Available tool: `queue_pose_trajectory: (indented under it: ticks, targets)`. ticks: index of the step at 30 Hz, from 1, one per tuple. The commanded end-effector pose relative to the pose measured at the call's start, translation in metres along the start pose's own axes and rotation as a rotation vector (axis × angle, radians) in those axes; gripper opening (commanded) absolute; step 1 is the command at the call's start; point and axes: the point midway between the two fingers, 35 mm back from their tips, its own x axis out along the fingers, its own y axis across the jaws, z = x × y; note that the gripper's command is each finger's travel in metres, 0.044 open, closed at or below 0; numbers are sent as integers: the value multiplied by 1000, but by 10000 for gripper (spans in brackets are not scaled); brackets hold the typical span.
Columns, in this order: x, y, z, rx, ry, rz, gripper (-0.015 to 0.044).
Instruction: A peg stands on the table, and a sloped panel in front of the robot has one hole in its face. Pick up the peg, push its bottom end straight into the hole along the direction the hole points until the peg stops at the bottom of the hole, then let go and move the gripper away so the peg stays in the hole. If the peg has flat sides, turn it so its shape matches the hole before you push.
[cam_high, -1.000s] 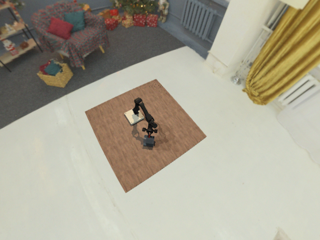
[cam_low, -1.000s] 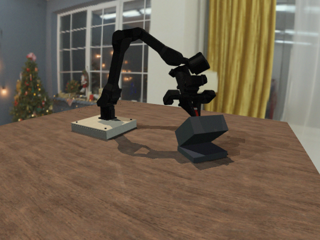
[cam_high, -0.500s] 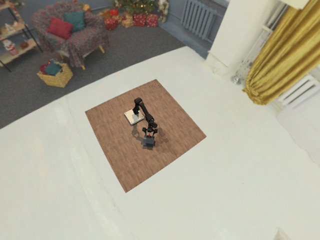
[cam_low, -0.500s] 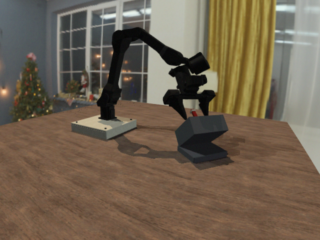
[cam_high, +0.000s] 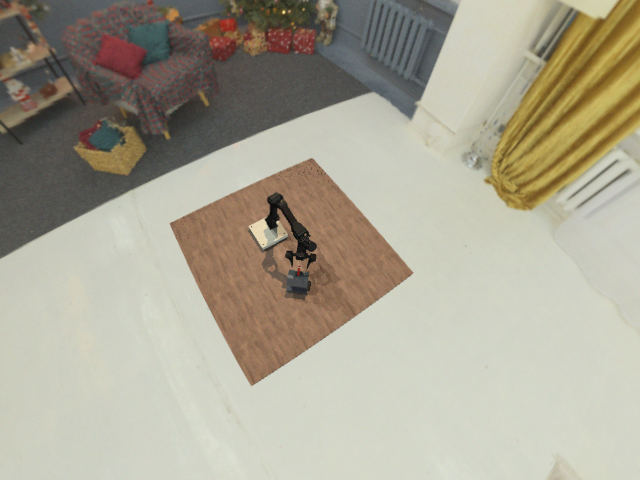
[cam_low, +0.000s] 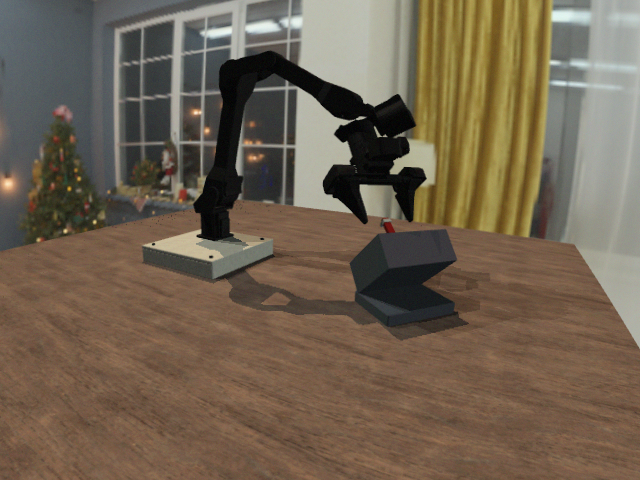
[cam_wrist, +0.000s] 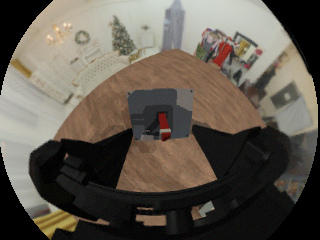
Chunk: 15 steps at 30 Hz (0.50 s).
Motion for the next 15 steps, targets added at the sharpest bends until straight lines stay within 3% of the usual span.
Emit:
queue_pose_trajectory:
  ticks: [1,15]
  targets:
    - [-12,1,4,10,-12,6,440]
    - [-45,2,0,7,-8,7,440]
